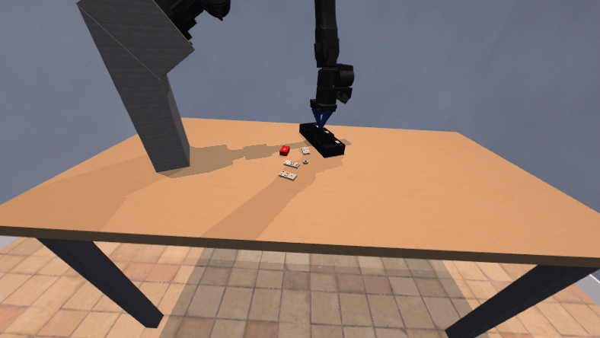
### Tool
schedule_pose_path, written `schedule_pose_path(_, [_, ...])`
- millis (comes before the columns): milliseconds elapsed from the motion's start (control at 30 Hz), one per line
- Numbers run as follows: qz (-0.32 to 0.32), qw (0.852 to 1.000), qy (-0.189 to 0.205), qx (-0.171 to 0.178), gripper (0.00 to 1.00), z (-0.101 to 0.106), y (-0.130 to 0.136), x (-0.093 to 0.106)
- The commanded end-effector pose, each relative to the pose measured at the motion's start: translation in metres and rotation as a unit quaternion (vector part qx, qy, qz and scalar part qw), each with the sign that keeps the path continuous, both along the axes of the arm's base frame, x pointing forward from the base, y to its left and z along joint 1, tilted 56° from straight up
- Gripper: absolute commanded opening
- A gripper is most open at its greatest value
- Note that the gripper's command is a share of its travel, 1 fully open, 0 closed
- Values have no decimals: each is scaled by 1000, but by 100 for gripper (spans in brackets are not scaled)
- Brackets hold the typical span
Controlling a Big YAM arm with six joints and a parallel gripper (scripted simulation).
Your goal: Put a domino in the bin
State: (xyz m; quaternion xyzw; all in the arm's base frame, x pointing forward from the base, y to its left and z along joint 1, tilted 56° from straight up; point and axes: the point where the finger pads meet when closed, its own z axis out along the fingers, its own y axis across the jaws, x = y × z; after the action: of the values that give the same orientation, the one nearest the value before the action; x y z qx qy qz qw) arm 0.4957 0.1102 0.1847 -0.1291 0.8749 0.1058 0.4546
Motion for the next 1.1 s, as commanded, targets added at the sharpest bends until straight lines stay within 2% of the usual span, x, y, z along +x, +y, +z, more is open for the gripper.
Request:
schedule_pose_path(0, [5, 1000, -11, -1, 9, 19, -1, -9])
schedule_pose_path(133, [1, 1000, -9, -1, 9, 19, -5, -13])
schedule_pose_path(167, [1, 1000, 6, -3, 9, 4, -5, -11])
schedule_pose_path(200, [1, 1000, 10, -3, 9, 0, -5, -11])
schedule_pose_path(267, [1, 1000, 9, -3, 9, 0, -5, -11])
schedule_pose_path(367, [1, 1000, -10, 2, 9, 16, -2, -8])
schedule_pose_path(433, [1, 1000, -10, 2, 9, 16, -2, -8])
schedule_pose_path(467, [1, 1000, 2, -2, 9, 7, -4, -9])
schedule_pose_path(867, [1, 1000, 3, -2, 9, 2, -4, -9])
schedule_pose_path(933, [3, 1000, -9, 5, 9, 18, 12, -17])
schedule_pose_path(1067, [3, 1000, -9, 6, 9, 21, 26, -21])
